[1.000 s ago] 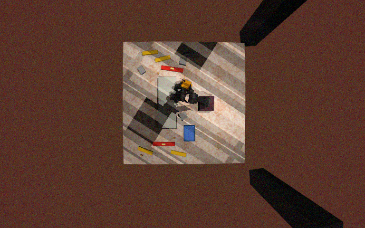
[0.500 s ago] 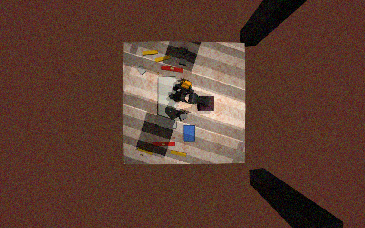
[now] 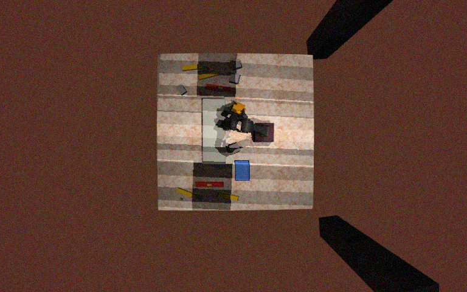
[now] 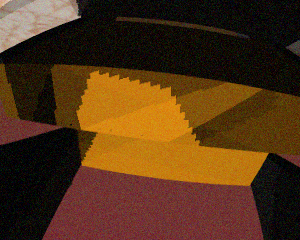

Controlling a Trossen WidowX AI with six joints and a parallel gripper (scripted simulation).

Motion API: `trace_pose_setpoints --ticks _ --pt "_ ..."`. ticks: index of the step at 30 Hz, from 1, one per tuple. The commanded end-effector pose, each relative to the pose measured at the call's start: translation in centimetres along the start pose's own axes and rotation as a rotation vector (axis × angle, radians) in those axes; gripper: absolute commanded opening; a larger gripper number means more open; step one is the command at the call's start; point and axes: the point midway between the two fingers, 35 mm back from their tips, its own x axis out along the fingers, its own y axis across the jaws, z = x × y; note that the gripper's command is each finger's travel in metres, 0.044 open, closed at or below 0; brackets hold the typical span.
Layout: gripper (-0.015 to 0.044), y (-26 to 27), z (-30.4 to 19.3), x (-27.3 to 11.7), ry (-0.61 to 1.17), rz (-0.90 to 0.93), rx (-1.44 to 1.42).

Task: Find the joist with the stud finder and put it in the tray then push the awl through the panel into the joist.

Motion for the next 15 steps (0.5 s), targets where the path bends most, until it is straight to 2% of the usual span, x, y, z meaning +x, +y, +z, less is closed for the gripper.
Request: trace_pose_setpoints --ticks 1,15 --pt "0.0378 0.02 0.46 -0.15 -0.019 0.001 0.0" --pt "0.0378 0.0 0.22 -0.09 -0.008 0.0 -0.001"
